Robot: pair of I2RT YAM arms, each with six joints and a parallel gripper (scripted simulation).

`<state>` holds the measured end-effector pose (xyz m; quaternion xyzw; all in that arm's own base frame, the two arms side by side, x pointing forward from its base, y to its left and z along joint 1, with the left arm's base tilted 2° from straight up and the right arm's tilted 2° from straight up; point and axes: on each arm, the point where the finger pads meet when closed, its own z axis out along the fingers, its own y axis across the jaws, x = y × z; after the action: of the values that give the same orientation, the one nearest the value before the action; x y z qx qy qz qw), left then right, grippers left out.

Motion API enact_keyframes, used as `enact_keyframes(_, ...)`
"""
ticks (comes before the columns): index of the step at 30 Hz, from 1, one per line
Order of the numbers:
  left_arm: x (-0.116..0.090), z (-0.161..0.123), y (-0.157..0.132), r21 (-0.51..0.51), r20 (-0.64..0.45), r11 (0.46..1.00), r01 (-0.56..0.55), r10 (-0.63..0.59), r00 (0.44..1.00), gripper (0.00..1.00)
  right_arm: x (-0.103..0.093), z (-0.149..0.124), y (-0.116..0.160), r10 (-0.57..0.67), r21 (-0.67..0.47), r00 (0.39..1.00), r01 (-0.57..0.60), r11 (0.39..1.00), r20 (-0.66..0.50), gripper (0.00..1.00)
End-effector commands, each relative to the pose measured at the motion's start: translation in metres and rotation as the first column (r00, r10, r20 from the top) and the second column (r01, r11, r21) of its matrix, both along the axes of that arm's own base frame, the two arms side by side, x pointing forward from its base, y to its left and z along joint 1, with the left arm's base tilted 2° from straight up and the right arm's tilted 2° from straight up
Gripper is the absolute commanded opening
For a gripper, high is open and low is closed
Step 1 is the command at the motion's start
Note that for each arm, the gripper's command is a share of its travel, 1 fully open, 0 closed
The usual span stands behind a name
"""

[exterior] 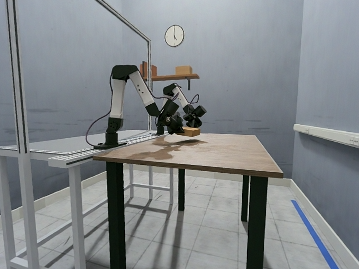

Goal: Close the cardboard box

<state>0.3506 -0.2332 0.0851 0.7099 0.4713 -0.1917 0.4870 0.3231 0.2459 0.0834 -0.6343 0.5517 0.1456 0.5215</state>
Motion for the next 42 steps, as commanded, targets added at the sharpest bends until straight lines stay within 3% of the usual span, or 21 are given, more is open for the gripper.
enact_keyframes(1,-0.009,0.019,-0.013,-0.033,0.062,0.998,0.051,-0.049,0.997,0.01,-0.008,-0.003,0.008,0.035,0.008,0.999,-0.035,0.999,0.011,0.01)
enact_keyframes(19,-0.008,0.019,-0.013,-0.034,0.068,0.998,0.051,-0.048,0.996,0.01,-0.008,-0.005,0.007,0.035,0.007,0.999,-0.035,0.999,0.010,0.01)
enact_keyframes(27,-0.011,-0.008,-0.012,-0.019,0.006,0.999,0.049,-0.049,0.999,0.01,-0.003,0.000,0.010,0.034,0.015,0.999,-0.035,0.999,0.030,0.01)
enact_keyframes(42,-0.005,-0.010,-0.014,-0.025,0.027,0.999,0.049,-0.048,0.998,0.01,-0.004,-0.010,0.009,0.034,0.014,0.999,-0.034,0.999,0.024,0.01)
